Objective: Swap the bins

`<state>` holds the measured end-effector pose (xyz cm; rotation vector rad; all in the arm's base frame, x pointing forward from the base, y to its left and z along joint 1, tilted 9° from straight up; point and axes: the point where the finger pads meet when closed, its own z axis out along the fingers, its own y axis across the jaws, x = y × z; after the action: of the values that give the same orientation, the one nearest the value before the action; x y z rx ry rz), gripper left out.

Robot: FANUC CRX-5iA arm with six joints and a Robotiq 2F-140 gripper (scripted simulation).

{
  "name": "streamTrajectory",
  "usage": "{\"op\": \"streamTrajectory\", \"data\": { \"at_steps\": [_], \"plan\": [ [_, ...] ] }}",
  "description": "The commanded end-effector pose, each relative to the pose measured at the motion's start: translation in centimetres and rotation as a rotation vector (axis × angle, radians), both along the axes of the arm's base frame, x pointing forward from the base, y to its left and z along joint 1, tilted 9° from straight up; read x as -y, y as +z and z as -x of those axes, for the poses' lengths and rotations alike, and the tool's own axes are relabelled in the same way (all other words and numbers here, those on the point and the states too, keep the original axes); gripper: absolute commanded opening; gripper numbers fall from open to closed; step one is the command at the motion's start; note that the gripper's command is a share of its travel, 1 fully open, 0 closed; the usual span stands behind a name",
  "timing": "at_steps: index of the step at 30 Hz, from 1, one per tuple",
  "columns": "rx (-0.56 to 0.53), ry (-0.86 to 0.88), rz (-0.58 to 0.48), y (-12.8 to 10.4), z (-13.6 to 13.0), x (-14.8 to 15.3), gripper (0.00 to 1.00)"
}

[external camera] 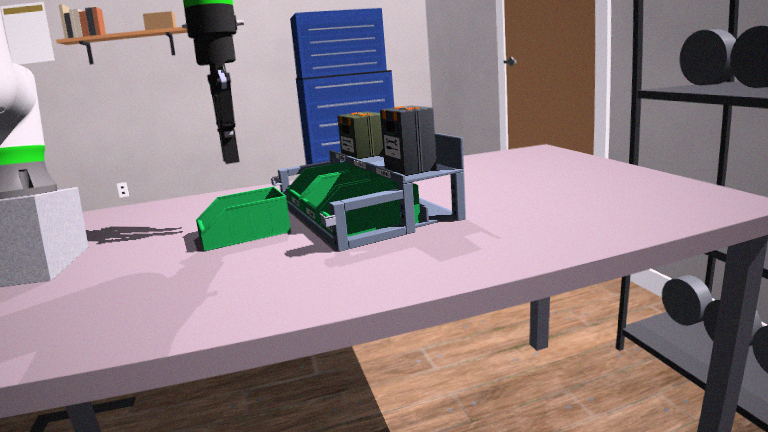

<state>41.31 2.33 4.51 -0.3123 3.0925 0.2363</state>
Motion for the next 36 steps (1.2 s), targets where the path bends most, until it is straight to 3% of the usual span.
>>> {"op": "streamTrajectory", "data": {
  "at_steps": [1, 13, 14, 36],
  "plan": [
    [0.002, 0.000, 0.000, 0.15, -0.06, 0.03, 0.24],
    [0.002, 0.000, 0.000, 0.24, -0.06, 0.04, 0.24],
    [0.002, 0.000, 0.000, 0.24, -0.06, 0.04, 0.10],
    [0.003, 0.009, 0.000, 0.24, -0.17, 0.09, 0.10]
  ]
}}
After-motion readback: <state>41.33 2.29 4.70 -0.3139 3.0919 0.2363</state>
